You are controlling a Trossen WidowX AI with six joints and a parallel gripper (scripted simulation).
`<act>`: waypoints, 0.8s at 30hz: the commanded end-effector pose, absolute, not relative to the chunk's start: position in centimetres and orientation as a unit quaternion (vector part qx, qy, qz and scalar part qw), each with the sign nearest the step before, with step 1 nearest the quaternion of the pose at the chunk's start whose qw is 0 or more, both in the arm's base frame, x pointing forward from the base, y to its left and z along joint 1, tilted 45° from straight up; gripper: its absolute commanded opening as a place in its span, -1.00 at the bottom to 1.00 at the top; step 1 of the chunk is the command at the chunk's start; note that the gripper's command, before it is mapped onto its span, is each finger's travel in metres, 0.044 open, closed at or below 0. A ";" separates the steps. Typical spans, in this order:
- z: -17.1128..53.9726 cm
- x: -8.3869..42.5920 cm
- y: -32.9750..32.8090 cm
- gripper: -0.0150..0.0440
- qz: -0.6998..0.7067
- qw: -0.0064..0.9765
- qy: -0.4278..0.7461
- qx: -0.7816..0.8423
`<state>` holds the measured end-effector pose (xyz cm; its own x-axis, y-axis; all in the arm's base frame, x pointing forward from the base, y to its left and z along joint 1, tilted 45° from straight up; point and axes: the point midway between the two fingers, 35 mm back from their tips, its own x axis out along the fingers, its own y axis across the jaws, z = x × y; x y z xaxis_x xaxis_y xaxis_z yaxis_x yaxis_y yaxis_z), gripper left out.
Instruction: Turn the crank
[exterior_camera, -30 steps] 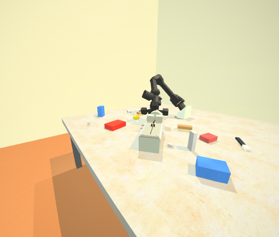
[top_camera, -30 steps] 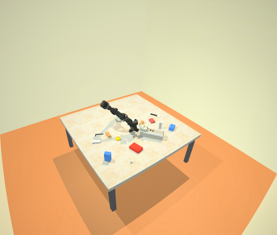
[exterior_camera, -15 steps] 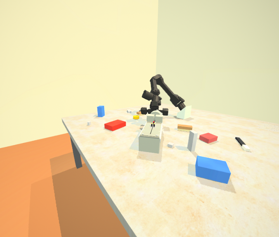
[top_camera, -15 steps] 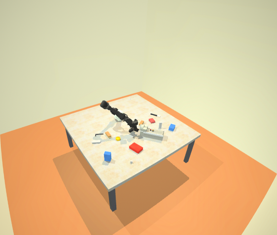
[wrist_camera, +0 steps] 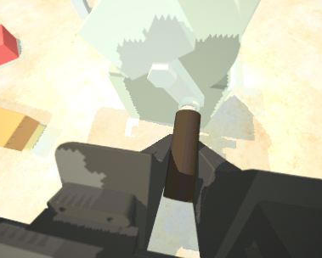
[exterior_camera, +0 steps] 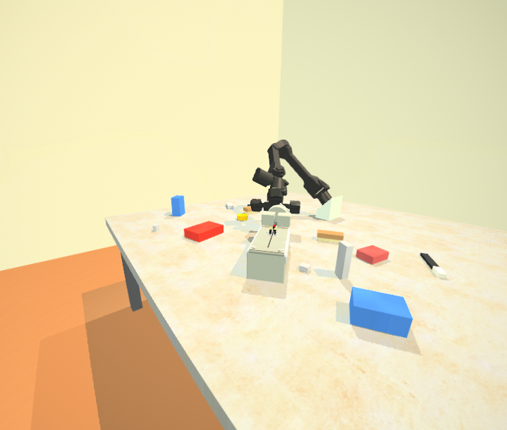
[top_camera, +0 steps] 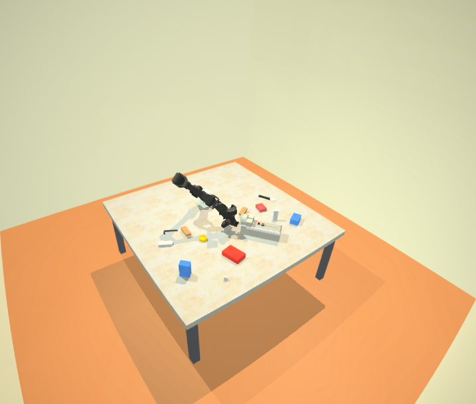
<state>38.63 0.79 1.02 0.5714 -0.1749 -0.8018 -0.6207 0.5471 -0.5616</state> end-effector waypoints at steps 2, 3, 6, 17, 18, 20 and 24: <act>1.9 39.0 0.8 -0.49 0.140 0.766 0.431 -0.455; 1.9 39.0 0.8 -0.49 0.140 0.766 0.431 -0.455; 1.9 39.0 0.8 -0.49 0.140 0.766 0.431 -0.455; 2.0 39.1 0.8 -0.49 0.140 0.766 0.431 -0.455; 2.0 39.1 0.8 -0.49 0.140 0.766 0.431 -0.455; 2.0 39.1 0.8 -0.49 0.140 0.766 0.431 -0.455; 2.1 39.1 0.8 -0.49 0.140 0.766 0.431 -0.455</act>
